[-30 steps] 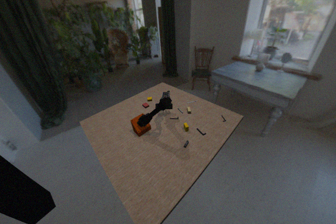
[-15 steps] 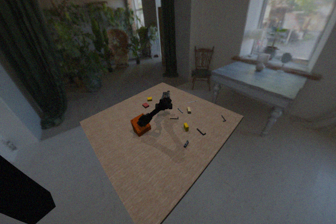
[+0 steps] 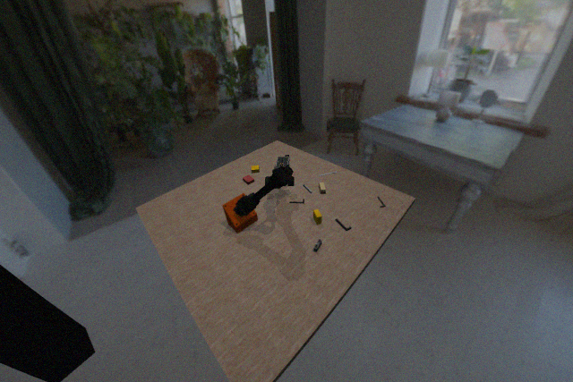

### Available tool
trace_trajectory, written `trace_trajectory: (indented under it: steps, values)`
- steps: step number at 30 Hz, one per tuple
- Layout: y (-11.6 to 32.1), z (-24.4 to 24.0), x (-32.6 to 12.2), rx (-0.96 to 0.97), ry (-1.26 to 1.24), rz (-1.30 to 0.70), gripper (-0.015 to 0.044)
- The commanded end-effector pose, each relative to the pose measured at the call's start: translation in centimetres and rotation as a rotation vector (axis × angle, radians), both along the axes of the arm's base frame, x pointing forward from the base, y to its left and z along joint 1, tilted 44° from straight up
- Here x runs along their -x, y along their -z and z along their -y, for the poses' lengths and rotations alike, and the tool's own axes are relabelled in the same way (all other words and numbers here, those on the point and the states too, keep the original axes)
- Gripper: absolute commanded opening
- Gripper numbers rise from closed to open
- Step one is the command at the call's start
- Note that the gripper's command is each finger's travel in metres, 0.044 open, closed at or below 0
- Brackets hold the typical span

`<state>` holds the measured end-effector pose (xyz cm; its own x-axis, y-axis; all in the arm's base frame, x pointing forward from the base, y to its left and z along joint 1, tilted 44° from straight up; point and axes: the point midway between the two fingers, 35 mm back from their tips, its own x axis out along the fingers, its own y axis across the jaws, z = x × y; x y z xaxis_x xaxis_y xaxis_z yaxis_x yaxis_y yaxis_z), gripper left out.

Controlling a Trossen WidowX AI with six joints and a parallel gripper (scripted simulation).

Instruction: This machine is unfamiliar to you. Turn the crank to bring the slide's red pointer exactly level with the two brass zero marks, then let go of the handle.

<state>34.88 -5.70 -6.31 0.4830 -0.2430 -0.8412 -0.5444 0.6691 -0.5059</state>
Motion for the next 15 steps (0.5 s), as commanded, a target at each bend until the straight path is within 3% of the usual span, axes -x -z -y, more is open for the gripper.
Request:
trace_trajectory:
  steps: [1, 15]
  values:
    - [-0.63, 0.48, -0.53, 0.011, 0.004, 0.012, 0.0]
    - [-0.75, 0.5, -0.6, 0.011, 0.004, 0.012, 0.0]
